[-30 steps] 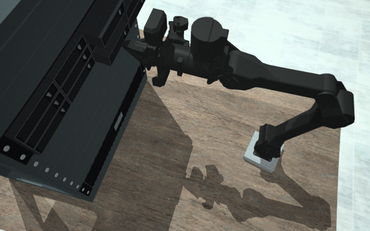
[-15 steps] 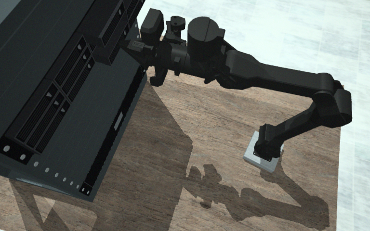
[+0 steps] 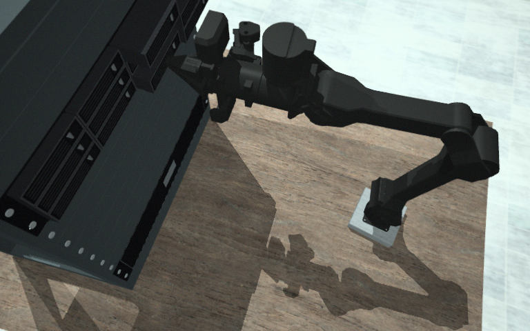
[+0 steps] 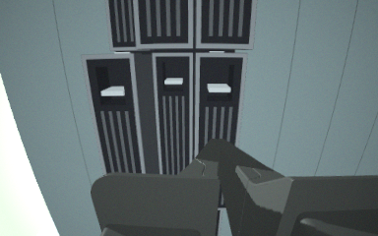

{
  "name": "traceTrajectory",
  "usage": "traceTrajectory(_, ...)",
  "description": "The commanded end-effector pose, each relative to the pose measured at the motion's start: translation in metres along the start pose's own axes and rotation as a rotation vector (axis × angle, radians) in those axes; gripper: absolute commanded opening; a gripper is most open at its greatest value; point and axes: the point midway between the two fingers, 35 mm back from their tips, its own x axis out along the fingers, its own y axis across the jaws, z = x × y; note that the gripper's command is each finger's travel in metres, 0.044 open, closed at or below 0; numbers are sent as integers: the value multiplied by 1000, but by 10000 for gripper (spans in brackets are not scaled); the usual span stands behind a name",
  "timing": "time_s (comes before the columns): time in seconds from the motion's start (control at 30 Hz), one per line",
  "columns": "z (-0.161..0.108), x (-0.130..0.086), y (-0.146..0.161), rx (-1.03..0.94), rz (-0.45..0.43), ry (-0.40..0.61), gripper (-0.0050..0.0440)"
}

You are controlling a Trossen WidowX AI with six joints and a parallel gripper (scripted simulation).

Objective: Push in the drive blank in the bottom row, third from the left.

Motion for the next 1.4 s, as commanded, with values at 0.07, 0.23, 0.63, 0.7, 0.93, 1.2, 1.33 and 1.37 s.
traceTrajectory(0.07,0,7,11,-3,26,3,-50)
traceTrajectory(0.23,0,11,11,-3,26,3,-50)
traceTrajectory(0.63,0,13,11,-3,26,3,-50)
traceTrajectory(0.7,0,15,11,-3,26,3,-50)
traceTrajectory(0.93,0,15,11,-3,26,3,-50)
traceTrajectory(1.2,0,17,11,-3,26,3,-50)
traceTrajectory(1.33,0,18,11,-3,26,3,-50)
traceTrajectory(1.37,0,18,11,-3,26,3,-50)
